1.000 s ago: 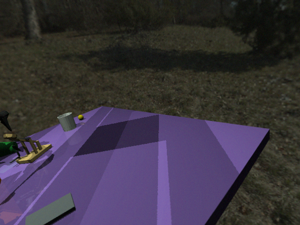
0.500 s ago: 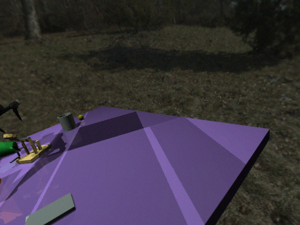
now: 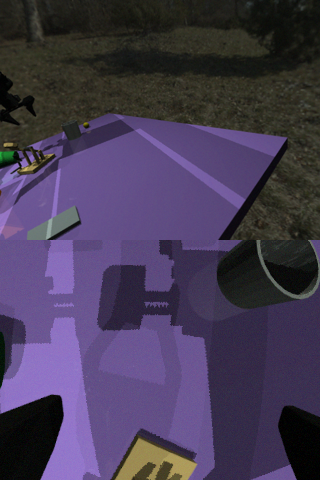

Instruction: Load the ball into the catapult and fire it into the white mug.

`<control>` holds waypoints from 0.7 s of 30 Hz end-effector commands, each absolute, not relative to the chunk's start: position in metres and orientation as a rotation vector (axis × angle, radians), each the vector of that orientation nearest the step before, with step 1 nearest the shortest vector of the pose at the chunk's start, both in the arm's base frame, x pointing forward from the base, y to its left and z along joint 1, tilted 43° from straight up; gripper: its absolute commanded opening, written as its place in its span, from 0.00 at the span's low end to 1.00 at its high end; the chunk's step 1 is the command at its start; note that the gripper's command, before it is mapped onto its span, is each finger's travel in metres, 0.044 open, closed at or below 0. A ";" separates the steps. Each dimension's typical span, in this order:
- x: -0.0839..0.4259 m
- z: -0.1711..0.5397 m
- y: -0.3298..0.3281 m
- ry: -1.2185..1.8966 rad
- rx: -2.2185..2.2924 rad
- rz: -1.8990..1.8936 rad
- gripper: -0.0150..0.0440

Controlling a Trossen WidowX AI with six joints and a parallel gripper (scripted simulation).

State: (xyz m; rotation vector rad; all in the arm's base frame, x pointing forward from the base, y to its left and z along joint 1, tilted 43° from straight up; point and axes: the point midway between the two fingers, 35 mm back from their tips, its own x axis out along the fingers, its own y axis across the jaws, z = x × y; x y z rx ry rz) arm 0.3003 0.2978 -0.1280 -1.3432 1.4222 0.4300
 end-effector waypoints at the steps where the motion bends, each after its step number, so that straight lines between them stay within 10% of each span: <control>1: 0.327 -0.117 0.306 1.365 -1.222 0.382 1.00; 21: 0.425 -0.071 0.311 1.167 -0.809 0.195 1.00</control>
